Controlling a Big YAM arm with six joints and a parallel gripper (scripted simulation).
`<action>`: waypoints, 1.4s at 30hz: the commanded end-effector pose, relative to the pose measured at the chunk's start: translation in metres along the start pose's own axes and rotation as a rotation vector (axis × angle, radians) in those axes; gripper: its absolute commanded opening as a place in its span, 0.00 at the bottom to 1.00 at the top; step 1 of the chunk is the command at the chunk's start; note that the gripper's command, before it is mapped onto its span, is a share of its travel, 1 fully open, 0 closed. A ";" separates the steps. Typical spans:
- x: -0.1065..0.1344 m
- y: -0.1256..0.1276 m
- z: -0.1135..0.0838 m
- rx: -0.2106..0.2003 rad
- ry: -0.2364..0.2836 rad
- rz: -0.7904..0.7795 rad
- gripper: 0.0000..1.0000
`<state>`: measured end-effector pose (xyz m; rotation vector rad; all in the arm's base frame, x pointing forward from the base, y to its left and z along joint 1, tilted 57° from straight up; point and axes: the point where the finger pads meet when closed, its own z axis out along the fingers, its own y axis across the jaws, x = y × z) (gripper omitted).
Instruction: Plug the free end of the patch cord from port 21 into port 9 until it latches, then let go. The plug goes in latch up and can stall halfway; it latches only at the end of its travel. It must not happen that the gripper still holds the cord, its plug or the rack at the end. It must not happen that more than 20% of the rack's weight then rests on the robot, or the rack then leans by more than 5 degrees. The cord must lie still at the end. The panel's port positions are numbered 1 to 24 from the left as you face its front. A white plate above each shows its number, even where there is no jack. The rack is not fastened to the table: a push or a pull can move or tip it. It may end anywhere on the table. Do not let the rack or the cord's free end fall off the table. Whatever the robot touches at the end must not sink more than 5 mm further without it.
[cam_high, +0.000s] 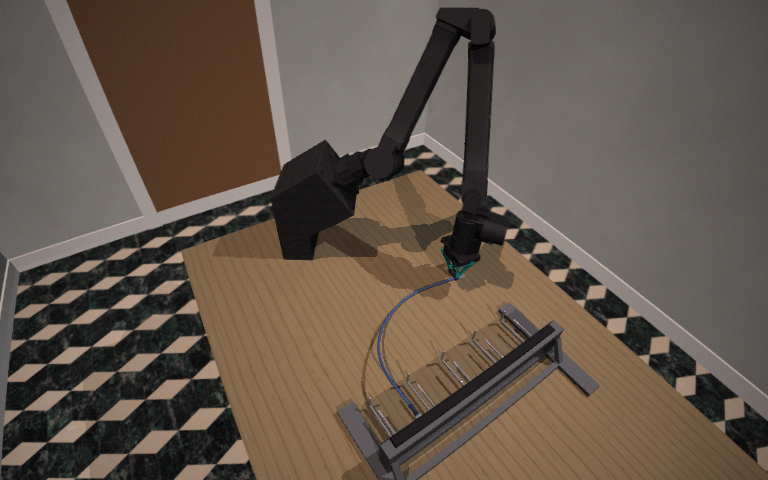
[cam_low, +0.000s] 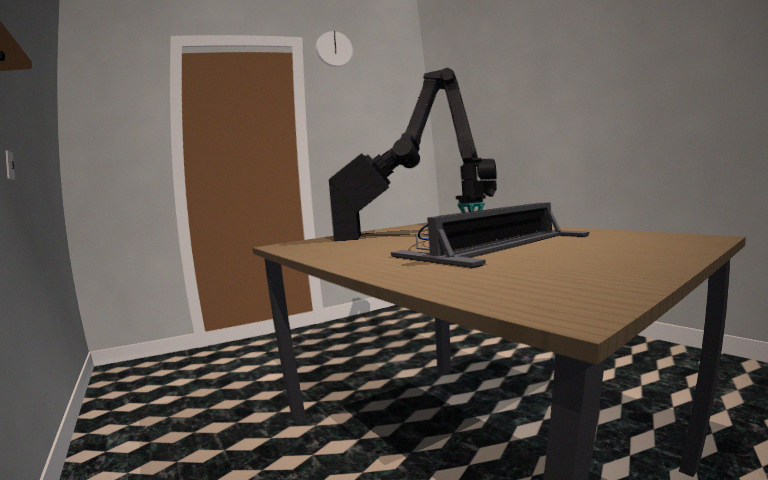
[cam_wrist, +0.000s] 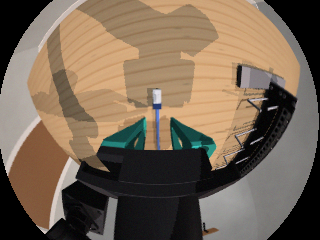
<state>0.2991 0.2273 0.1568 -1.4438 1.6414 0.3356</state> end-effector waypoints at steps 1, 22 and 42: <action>-0.009 -0.001 0.007 -0.001 -0.019 -0.005 0.36; -0.010 -0.001 0.019 0.000 -0.022 -0.011 0.36; -0.017 -0.002 0.018 0.006 -0.037 -0.024 0.36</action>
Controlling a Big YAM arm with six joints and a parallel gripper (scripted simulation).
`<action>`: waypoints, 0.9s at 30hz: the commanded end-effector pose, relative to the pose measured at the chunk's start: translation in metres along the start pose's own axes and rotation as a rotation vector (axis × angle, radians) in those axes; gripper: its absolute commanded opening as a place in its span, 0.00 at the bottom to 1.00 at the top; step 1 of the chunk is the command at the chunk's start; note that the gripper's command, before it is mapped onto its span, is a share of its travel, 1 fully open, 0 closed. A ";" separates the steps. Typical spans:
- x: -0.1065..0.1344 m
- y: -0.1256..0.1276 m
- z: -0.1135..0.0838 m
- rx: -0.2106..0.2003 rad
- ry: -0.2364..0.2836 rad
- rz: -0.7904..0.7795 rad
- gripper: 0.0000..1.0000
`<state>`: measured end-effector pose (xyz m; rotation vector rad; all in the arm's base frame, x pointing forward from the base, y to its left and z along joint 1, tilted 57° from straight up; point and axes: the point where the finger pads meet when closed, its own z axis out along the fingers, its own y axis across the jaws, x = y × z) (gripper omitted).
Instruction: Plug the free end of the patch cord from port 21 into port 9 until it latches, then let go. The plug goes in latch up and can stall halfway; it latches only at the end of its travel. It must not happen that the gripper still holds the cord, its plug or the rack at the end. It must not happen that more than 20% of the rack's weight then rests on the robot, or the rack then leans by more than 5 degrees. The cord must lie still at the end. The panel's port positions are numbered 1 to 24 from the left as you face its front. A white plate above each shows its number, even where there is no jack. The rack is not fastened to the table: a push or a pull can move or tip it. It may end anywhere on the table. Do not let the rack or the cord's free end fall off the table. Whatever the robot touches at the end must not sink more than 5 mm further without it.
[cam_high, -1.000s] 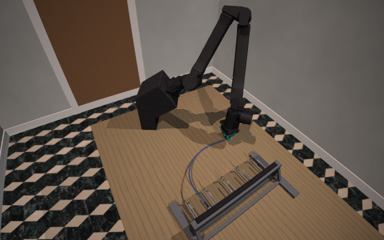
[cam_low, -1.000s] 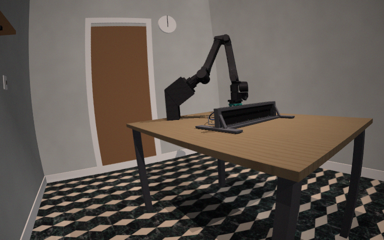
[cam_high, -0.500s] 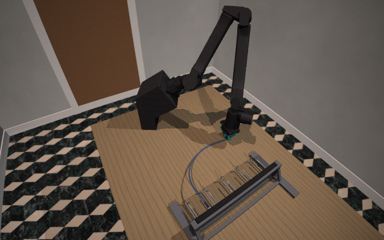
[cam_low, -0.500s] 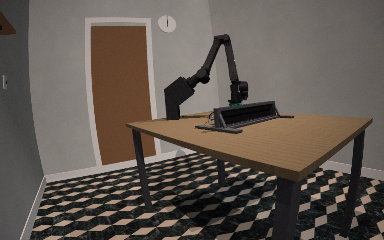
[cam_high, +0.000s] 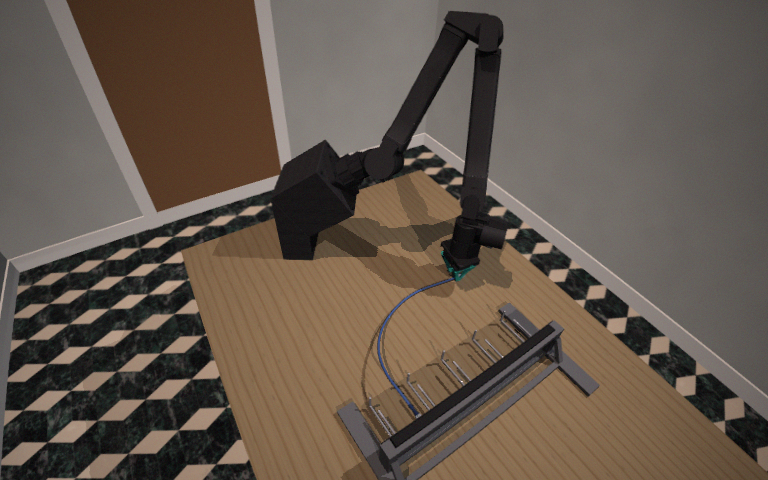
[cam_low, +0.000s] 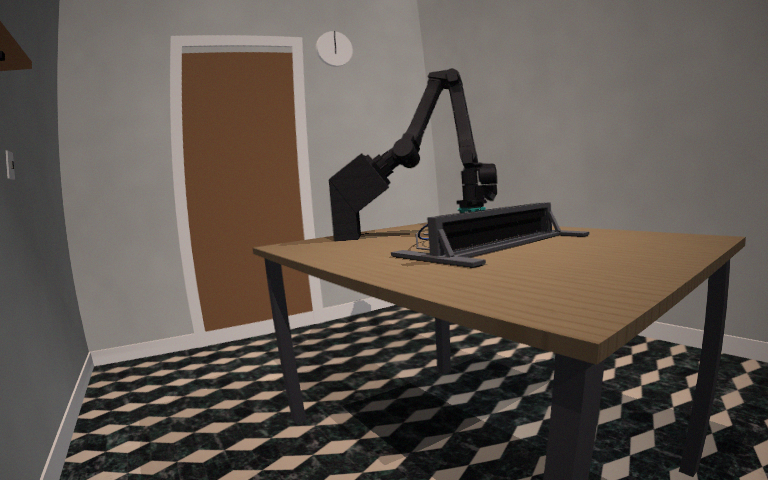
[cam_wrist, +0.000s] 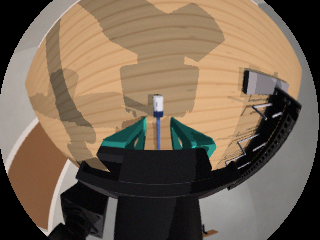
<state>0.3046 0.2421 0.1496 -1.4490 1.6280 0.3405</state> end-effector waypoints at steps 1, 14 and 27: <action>-0.014 -0.004 0.001 0.010 -0.028 -0.016 0.36; -0.017 -0.005 0.000 0.015 -0.034 -0.021 0.36; -0.013 -0.001 0.000 0.010 -0.030 -0.019 0.36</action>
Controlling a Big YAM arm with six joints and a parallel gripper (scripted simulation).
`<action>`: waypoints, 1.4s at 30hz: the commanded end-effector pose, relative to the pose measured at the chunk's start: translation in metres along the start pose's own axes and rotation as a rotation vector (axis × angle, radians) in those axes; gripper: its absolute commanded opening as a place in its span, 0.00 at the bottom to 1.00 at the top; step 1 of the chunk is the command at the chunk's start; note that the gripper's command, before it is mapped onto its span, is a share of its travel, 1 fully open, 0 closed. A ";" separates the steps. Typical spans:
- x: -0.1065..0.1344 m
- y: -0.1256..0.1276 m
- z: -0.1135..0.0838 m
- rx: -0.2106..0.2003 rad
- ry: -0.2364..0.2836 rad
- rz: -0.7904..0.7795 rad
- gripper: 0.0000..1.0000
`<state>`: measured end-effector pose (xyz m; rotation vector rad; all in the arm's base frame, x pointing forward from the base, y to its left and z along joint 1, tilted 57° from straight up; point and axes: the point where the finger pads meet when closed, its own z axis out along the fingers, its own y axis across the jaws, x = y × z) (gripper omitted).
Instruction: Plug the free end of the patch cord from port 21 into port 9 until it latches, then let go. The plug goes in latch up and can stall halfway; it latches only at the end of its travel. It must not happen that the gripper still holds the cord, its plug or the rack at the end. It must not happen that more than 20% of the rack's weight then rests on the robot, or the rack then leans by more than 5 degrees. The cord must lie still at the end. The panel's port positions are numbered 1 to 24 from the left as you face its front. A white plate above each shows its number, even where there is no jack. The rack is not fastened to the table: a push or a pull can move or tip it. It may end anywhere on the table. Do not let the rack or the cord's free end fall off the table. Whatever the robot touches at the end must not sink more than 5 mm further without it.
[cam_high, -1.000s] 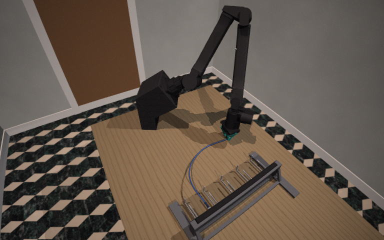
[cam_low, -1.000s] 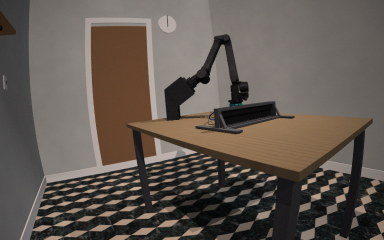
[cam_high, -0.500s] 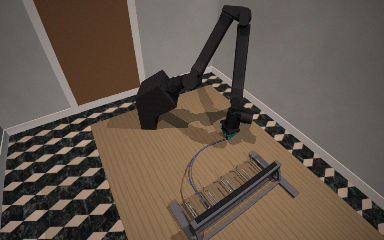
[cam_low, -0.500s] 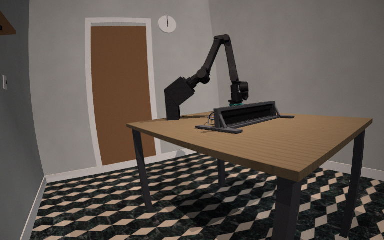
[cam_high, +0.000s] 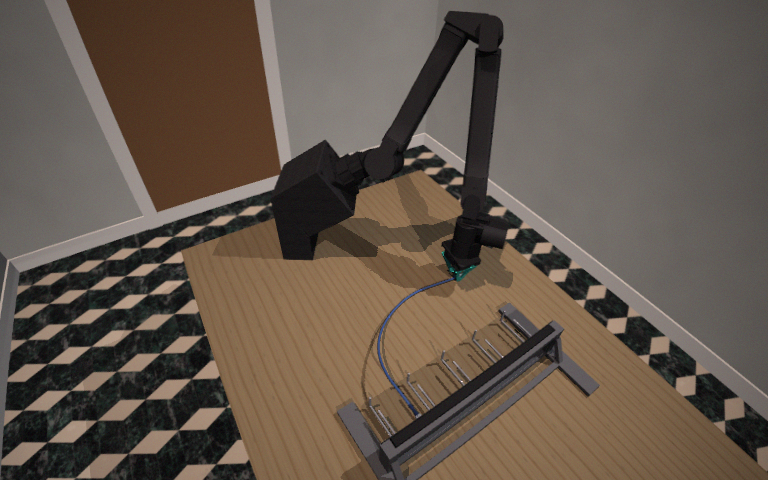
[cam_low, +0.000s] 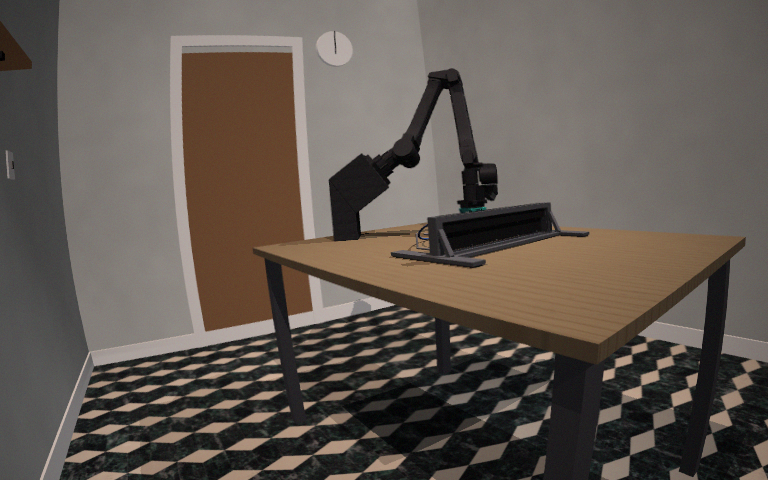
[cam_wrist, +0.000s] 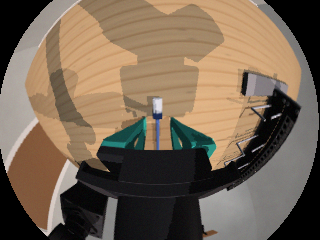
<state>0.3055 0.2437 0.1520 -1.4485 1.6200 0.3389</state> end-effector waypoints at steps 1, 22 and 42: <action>-0.010 0.000 0.000 0.007 -0.024 -0.014 0.36; -0.009 0.002 -0.001 0.006 -0.025 -0.014 0.36; -0.014 -0.003 -0.001 0.010 -0.031 -0.019 0.36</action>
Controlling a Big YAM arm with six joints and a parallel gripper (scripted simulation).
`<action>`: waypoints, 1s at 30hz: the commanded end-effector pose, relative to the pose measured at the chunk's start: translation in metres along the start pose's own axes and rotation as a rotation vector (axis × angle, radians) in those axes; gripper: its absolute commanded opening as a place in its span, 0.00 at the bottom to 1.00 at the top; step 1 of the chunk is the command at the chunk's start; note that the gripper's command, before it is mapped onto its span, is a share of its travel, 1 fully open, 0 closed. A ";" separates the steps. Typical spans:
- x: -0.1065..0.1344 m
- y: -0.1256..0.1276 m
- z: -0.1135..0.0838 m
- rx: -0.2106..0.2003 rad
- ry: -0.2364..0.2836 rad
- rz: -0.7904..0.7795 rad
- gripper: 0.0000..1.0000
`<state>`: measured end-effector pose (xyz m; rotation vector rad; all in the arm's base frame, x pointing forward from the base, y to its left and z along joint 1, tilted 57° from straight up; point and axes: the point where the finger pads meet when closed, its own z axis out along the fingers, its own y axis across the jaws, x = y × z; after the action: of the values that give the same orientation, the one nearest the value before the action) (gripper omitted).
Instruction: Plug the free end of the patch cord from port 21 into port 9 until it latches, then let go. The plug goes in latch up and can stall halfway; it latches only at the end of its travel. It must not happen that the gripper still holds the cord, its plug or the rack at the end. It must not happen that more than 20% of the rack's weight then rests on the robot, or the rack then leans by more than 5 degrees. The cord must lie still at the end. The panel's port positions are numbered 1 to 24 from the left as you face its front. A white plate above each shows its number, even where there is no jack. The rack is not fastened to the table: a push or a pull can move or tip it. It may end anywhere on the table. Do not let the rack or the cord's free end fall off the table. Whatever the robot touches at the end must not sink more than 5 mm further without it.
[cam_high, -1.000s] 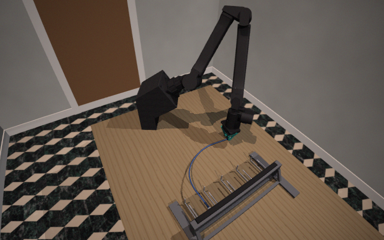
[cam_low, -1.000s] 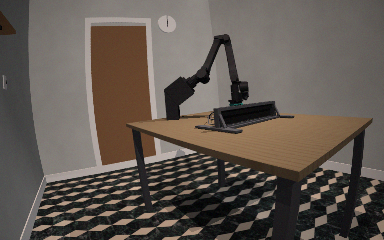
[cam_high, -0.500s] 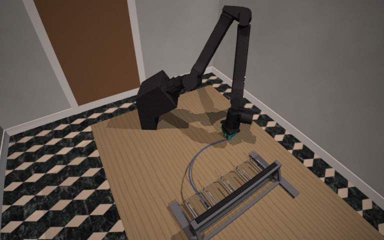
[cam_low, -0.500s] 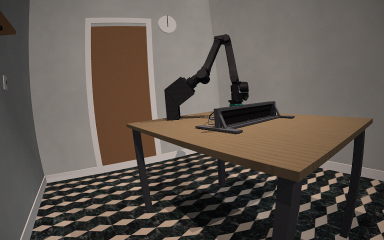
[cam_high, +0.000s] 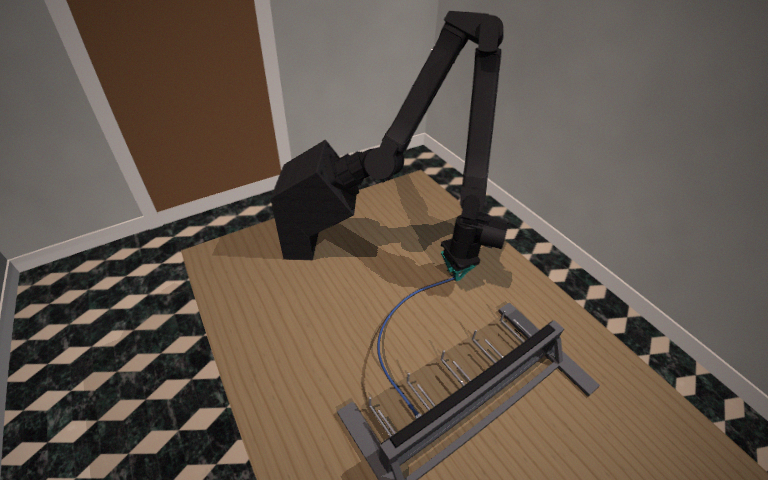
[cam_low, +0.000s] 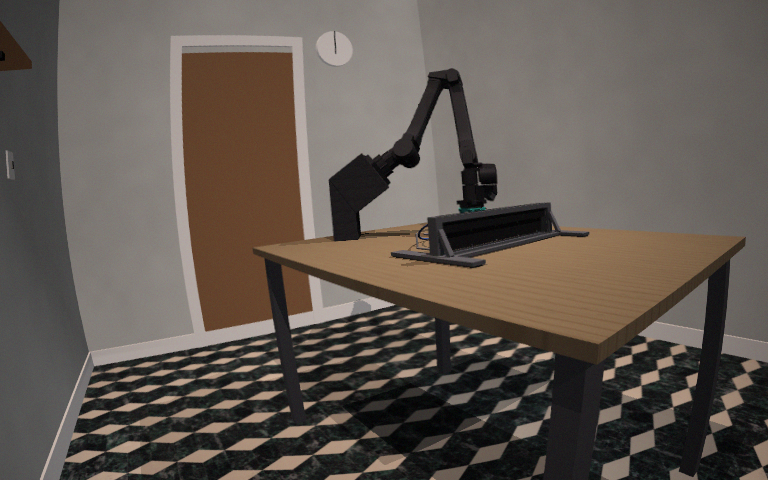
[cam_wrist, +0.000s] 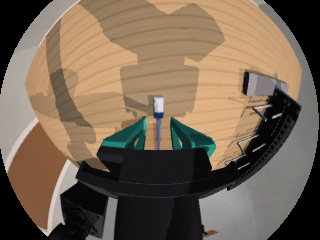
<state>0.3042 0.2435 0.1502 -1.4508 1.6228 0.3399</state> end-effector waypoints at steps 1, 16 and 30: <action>-0.016 -0.005 -0.002 0.012 -0.033 -0.020 0.36; -0.012 -0.004 -0.002 0.008 -0.025 -0.016 0.36; -0.005 -0.002 -0.002 0.003 -0.011 -0.007 0.36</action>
<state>0.3054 0.2444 0.1526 -1.4494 1.6180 0.3396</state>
